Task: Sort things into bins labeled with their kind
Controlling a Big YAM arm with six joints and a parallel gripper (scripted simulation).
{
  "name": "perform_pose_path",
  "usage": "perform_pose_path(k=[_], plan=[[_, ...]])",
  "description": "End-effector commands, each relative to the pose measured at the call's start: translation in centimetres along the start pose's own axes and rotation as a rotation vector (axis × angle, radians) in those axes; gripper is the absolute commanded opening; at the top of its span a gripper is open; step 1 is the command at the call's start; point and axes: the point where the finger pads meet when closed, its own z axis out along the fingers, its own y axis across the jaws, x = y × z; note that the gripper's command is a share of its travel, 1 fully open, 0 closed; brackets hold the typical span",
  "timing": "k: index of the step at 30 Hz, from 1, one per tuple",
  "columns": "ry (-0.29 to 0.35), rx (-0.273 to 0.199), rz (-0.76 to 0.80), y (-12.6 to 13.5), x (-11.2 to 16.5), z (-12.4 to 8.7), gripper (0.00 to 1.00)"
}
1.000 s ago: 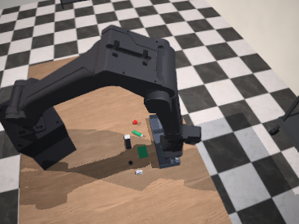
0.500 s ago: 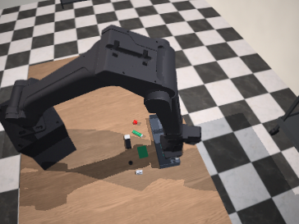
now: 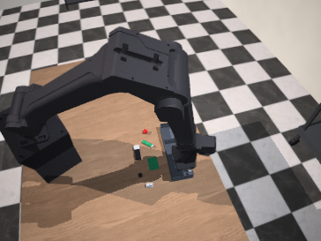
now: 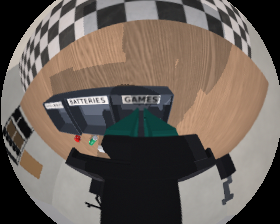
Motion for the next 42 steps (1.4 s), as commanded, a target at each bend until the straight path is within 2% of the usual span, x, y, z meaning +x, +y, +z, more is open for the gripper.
perform_pose_path(k=[1, 3, 5, 13, 29, 34, 37, 38, 42], plan=[[-0.023, 0.002, 0.001, 0.0, -1.2, -0.6, 0.08], [-0.023, 0.002, 0.001, 0.0, -1.2, -0.6, 0.08], [-0.038, 0.0, 0.002, 0.3, -2.0, -1.9, 0.08], [-0.015, 0.001, 0.004, 0.0, -0.8, -2.1, 0.08], [-0.027, 0.0, -0.002, 0.5, -1.2, -4.8, 0.08], [-0.027, 0.0, -0.002, 0.5, -1.2, -6.8, 0.08], [-0.017, 0.005, 0.021, -0.7, -0.7, -6.4, 0.08], [0.009, 0.0, 0.013, -0.1, 0.3, -5.1, 0.08], [0.0, 0.0, 0.008, 0.0, 0.2, -4.9, 0.08]])
